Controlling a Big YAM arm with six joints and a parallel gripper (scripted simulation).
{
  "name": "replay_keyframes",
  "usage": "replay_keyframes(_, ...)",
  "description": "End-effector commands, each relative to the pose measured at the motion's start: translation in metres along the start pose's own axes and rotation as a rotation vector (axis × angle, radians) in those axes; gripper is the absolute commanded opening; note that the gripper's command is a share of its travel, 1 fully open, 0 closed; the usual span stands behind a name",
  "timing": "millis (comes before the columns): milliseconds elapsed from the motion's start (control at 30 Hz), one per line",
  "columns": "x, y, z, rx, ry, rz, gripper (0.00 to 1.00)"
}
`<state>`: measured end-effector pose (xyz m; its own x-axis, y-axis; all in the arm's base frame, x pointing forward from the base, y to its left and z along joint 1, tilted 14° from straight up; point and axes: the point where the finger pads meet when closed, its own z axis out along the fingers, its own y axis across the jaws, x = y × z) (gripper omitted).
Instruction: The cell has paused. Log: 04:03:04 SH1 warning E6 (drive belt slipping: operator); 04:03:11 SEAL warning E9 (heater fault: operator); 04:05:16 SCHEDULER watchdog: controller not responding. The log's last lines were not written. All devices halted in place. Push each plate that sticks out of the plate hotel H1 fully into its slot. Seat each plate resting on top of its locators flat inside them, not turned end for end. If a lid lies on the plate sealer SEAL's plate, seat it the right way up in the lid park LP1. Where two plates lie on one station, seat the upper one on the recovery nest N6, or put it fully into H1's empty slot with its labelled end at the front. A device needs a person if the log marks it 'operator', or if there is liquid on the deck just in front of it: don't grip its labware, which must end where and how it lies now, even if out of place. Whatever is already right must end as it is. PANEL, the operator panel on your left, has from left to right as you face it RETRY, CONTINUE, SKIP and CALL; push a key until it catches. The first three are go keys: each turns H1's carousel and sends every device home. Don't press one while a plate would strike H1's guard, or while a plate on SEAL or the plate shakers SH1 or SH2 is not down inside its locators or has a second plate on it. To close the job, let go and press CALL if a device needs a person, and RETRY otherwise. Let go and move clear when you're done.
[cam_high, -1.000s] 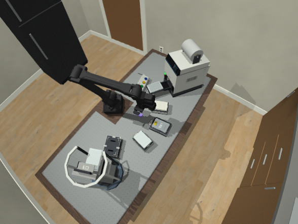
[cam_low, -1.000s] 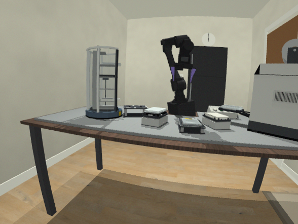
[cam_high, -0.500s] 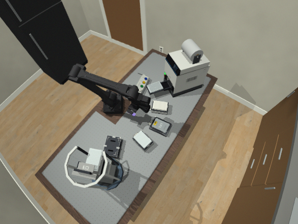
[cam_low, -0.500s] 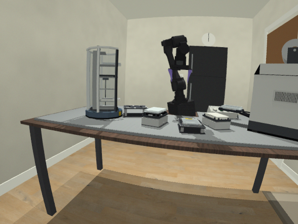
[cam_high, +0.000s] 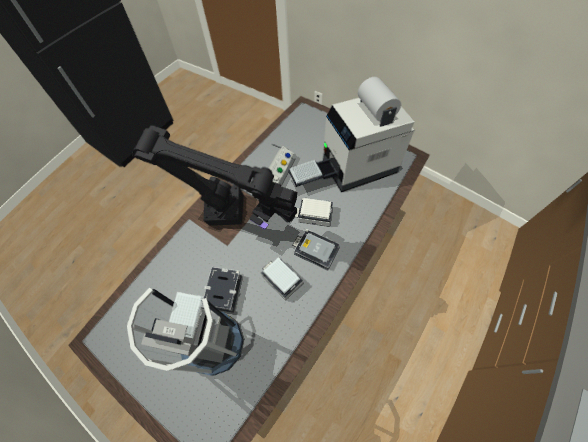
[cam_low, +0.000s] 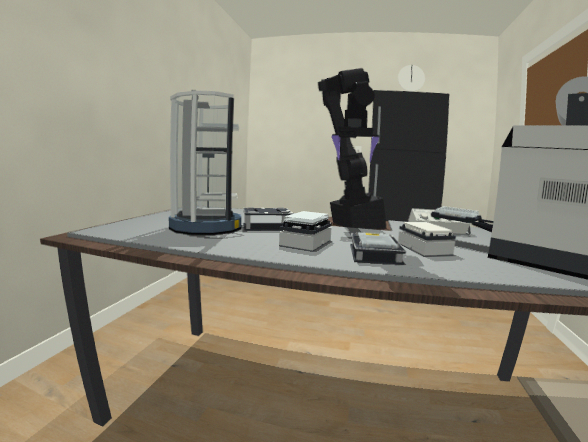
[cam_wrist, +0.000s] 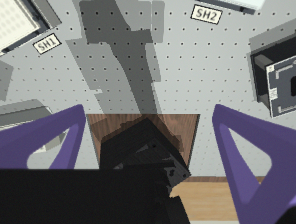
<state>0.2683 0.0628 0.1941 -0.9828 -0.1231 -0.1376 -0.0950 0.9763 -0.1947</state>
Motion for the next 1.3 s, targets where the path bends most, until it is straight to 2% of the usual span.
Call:
replay_keyframes(0,-0.017,0.002,-0.034,-0.017,-0.061,0.017,1.0)
replay_keyframes(133,-0.016,0.001,-0.046,-0.018,-0.065,0.018,1.0)
replay_keyframes(200,-0.016,0.001,-0.046,-0.018,-0.065,0.018,1.0)
replay_keyframes(233,-0.017,0.003,-0.042,-0.011,-0.041,0.013,1.0)
replay_keyframes(467,-0.014,0.001,-0.067,-0.019,-0.066,0.018,1.0)
replay_keyframes(1267,-0.013,0.002,-0.12,-0.015,-0.045,0.013,1.0)
